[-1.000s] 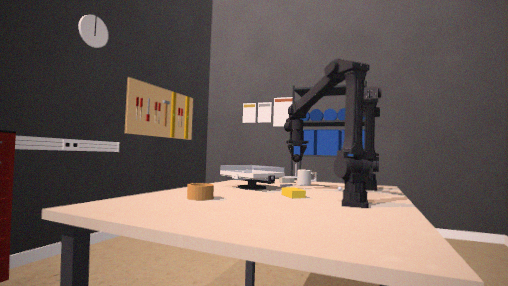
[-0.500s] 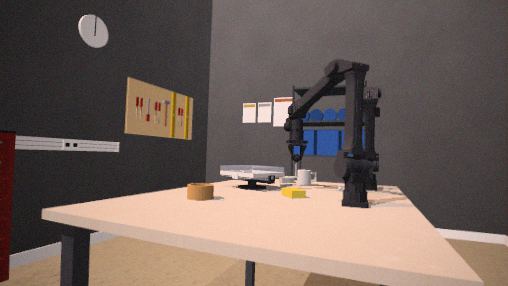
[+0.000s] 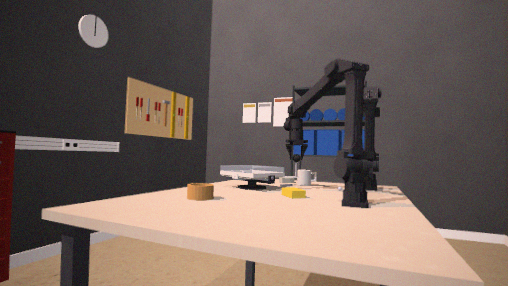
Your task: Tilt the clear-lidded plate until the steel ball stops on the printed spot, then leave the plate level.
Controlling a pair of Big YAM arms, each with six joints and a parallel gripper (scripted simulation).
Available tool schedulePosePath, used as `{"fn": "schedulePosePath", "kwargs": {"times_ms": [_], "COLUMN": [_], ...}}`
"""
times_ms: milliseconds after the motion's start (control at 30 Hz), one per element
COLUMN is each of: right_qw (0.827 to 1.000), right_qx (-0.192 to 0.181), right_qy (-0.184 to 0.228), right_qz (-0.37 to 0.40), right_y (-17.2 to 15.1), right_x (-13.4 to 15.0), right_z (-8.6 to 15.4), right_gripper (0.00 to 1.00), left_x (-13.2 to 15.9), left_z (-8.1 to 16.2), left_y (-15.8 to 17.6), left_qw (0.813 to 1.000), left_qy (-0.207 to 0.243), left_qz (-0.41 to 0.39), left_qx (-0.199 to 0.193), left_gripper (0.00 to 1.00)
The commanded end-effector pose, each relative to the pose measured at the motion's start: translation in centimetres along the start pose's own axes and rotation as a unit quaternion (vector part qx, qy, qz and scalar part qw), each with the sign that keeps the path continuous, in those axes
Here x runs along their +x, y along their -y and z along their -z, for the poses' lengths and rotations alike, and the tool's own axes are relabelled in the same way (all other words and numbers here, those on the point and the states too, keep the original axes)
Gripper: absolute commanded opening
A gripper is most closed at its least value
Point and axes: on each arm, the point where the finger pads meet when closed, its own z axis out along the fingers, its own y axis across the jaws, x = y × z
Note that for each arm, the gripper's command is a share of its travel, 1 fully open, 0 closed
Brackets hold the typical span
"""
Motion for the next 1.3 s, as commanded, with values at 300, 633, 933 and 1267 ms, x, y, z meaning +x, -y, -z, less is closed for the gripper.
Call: {"fn": "schedulePosePath", "kwargs": {"times_ms": [300, 633, 933, 1267], "right_qw": [1.0, 1.0, 1.0, 1.0], "right_qx": [0.004, 0.004, 0.004, 0.004], "right_qy": [0.027, 0.027, 0.027, 0.027], "right_qz": [-0.008, -0.008, -0.008, -0.008], "right_y": [0.5, 0.5, 0.5, 0.5], "right_x": [-2.0, -2.0, -2.0, -2.0], "right_z": [0.6, 0.6, 0.6, 0.6], "right_gripper": [1.0, 1.0, 1.0, 1.0], "left_x": [-0.4, -0.4, -0.4, -1.0], "left_z": [0.5, 0.5, 0.5, 1.8], "left_y": [-0.3, -0.3, -0.3, -0.5], "left_qw": [1.0, 1.0, 1.0, 1.0], "left_qy": [0.004, 0.004, 0.004, 0.016], "left_qz": [-0.004, -0.004, -0.004, -0.004], "left_qx": [-0.003, -0.003, -0.003, -0.007], "left_gripper": [0.57, 0.57, 0.57, 0.57]}}
